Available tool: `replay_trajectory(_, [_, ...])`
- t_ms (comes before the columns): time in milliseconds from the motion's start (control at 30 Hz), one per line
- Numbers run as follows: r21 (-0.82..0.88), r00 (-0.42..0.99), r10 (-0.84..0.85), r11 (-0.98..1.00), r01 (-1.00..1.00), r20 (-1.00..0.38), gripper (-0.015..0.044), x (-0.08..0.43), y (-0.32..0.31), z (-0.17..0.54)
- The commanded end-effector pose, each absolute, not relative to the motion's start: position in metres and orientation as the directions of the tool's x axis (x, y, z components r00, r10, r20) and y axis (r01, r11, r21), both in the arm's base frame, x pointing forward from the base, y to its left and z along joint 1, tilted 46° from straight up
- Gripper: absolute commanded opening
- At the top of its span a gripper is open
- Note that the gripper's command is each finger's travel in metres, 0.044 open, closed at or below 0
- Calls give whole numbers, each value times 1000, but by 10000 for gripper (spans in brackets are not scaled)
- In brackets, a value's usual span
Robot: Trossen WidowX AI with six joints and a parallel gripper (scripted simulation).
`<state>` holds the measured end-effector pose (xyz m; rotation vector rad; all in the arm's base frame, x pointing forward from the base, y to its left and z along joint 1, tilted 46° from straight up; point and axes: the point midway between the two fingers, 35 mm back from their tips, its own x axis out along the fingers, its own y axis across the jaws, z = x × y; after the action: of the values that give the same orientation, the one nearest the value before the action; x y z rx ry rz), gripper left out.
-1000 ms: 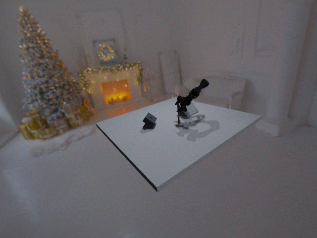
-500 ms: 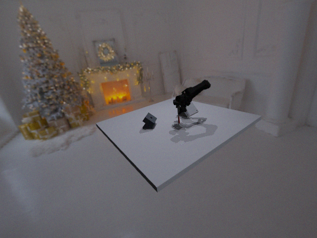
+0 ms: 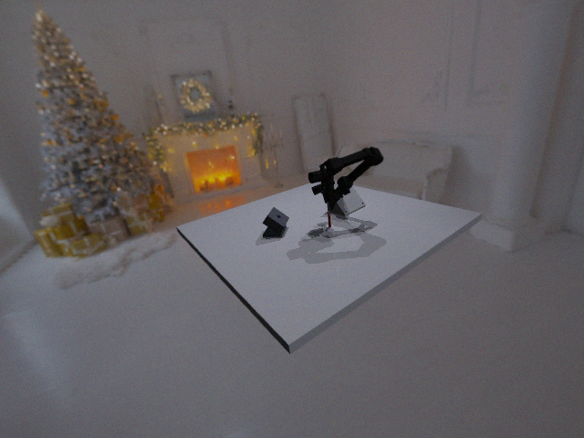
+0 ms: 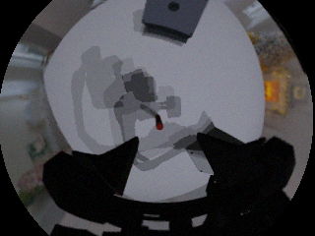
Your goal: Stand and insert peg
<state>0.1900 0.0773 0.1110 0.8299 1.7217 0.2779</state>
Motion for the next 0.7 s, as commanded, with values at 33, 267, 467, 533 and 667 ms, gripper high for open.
replay_trajectory(33, [634,-94,716,665,395,-692,440,197,78,116])
replay_trajectory(267, [634,-94,716,665,395,-692,440,197,78,116])
replay_trajectory(467, [613,-94,716,651,447,-692,440,196,85,109])
replay_trajectory(533, [604,-94,716,644,470,-692,440,196,88,106])
replay_trajectory(667, [591,-94,717,635,497,-691,440,195,92,102])
